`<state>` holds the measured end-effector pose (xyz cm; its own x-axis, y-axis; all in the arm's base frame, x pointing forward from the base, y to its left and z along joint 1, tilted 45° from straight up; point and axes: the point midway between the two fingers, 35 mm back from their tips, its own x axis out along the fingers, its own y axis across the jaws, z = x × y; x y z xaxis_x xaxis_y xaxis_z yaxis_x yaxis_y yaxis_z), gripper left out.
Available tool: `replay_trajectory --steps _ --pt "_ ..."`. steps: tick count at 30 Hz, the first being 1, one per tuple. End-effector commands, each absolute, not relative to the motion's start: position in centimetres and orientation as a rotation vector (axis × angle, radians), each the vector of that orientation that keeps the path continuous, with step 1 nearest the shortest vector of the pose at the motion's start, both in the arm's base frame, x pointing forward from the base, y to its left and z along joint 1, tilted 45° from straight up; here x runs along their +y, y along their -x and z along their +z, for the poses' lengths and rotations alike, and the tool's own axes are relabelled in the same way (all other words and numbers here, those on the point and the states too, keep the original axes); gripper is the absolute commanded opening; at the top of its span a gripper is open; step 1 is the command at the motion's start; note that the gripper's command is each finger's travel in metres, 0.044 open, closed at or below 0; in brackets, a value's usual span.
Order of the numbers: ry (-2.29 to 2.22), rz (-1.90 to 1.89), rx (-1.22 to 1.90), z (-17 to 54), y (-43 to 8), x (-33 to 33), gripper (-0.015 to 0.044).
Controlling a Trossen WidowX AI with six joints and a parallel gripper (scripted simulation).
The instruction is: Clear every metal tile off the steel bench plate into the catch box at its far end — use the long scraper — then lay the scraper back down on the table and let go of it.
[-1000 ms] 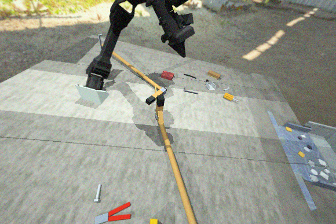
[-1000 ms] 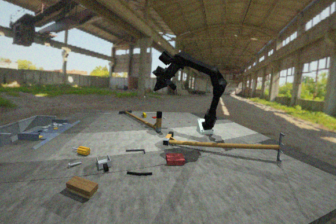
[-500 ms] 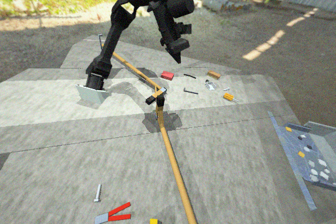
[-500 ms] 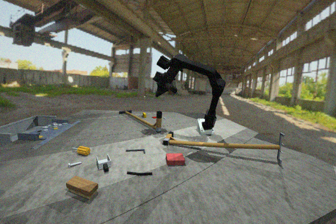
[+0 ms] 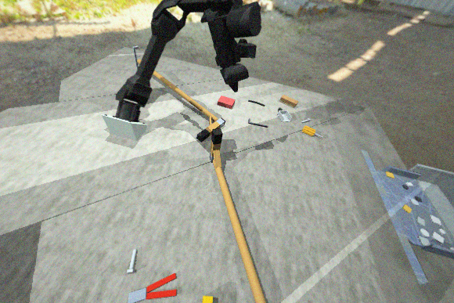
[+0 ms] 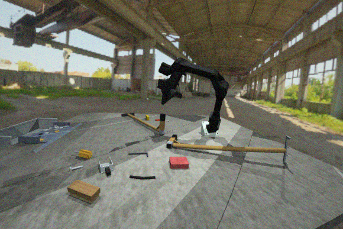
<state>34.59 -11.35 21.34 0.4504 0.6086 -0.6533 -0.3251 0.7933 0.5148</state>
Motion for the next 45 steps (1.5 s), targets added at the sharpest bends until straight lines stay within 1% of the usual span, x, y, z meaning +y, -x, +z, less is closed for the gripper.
replay_trajectory --steps 1,19,45 --pt "-0.375 0.604 0.984 20.6 -34.3 -10.6 0.0" --pt "-0.491 0.665 1.123 19.3 -32.7 -7.9 0.0" --pt "-0.49 0.662 1.126 16.8 -33.4 -5.5 0.0"
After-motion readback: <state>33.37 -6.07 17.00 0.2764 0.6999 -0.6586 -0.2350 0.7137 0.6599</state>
